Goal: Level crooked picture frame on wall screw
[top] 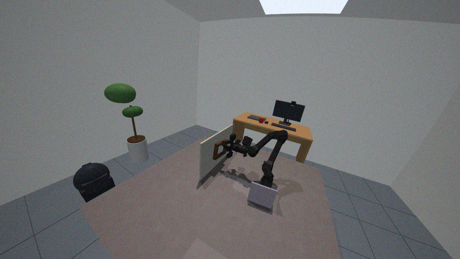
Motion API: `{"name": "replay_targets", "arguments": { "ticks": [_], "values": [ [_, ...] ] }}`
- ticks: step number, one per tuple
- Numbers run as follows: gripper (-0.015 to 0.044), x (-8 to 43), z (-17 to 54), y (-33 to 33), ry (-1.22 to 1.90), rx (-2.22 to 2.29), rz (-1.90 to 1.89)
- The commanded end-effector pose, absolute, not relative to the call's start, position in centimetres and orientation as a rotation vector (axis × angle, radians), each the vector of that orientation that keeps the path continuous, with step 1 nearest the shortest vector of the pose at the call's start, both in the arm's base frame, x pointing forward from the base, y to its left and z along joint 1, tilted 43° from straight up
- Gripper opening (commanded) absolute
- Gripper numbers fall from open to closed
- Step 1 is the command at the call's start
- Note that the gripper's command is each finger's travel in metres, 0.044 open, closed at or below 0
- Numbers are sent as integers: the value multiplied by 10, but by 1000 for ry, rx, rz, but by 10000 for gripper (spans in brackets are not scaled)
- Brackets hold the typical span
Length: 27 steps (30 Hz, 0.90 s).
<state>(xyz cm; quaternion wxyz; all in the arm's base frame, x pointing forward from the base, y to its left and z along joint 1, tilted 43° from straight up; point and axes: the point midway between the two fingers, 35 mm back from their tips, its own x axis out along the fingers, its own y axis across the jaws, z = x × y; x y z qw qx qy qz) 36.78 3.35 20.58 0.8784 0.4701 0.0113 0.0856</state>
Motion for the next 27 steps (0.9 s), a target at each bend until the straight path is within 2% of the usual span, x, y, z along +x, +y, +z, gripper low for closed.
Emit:
{"name": "replay_targets", "arguments": {
  "ticks": [1,27],
  "values": [
    [0,367,209,36,17,974,196],
    [0,367,206,38,17,974,196]
  ]
}}
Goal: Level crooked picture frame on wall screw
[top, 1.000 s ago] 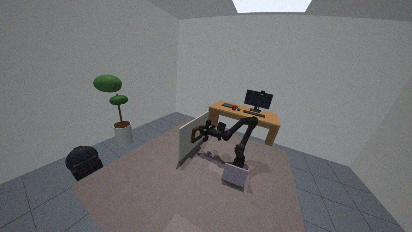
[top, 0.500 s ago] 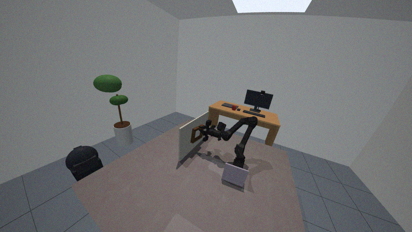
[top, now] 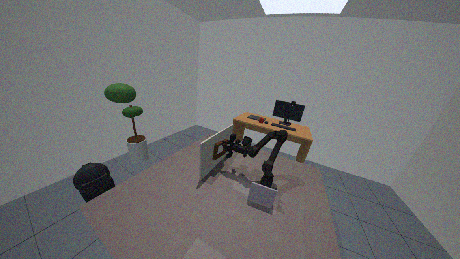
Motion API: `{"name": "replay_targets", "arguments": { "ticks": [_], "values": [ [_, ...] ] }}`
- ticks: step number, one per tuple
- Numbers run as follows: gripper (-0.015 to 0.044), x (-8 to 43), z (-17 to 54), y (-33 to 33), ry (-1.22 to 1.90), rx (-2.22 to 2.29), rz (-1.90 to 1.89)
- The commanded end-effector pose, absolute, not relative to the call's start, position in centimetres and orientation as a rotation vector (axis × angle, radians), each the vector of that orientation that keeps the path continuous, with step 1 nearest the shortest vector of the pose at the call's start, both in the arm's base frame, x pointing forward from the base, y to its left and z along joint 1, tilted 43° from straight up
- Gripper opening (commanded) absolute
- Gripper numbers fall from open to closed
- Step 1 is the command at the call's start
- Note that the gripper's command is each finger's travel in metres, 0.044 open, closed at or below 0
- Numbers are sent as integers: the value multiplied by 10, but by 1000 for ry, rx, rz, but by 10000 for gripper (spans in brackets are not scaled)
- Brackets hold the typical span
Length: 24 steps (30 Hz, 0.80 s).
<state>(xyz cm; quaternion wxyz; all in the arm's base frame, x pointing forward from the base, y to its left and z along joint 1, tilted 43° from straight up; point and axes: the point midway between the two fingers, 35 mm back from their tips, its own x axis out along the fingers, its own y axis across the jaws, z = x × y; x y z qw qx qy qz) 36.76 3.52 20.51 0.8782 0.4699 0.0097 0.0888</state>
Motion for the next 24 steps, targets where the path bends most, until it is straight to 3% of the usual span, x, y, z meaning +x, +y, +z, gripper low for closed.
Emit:
{"name": "replay_targets", "arguments": {
  "ticks": [1,24],
  "values": [
    [0,367,206,38,17,974,196],
    [0,367,204,42,17,975,196]
  ]
}}
